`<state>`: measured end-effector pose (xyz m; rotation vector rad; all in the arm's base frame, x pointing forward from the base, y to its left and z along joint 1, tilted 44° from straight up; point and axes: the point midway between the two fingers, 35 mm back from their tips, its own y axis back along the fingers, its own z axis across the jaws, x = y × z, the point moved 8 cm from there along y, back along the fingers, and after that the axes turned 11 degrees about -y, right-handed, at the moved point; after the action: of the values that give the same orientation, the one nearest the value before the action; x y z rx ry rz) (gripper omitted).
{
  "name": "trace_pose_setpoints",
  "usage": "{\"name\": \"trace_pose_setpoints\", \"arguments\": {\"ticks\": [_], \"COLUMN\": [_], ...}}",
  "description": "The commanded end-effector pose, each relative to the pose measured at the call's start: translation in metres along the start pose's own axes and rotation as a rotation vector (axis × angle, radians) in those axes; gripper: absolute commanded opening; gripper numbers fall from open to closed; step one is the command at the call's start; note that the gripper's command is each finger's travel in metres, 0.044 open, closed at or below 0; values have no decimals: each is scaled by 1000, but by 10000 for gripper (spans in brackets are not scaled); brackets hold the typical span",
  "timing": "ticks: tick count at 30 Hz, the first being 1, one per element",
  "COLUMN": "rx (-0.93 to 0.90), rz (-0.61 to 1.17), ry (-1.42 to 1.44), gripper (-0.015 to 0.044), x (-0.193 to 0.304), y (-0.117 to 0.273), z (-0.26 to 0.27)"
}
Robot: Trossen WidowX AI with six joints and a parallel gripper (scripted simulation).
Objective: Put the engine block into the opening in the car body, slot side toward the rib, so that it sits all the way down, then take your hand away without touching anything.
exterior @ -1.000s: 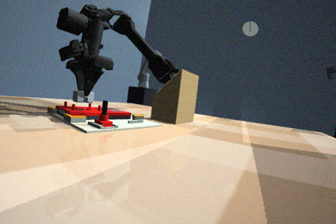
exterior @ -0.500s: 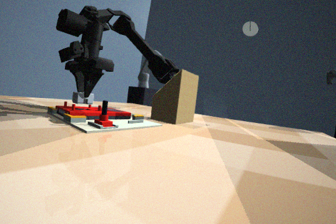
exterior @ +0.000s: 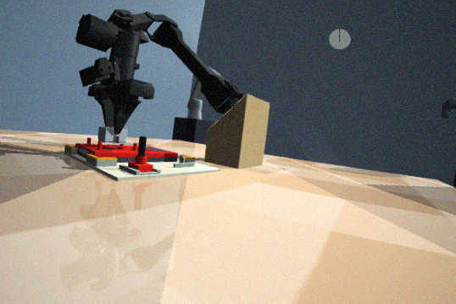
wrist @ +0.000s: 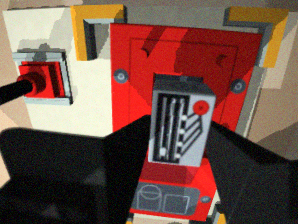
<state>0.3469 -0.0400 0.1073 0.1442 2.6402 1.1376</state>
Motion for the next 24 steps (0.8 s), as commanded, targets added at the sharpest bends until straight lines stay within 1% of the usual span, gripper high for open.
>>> {"name": "trace_pose_setpoints", "arguments": {"ticks": [1, 24], "rx": [3, 3], "rz": [-2, -2], "ry": [5, 4], "gripper": [160, 160], "x": [0, 0], "y": [-1, -7], "z": [0, 0]}}
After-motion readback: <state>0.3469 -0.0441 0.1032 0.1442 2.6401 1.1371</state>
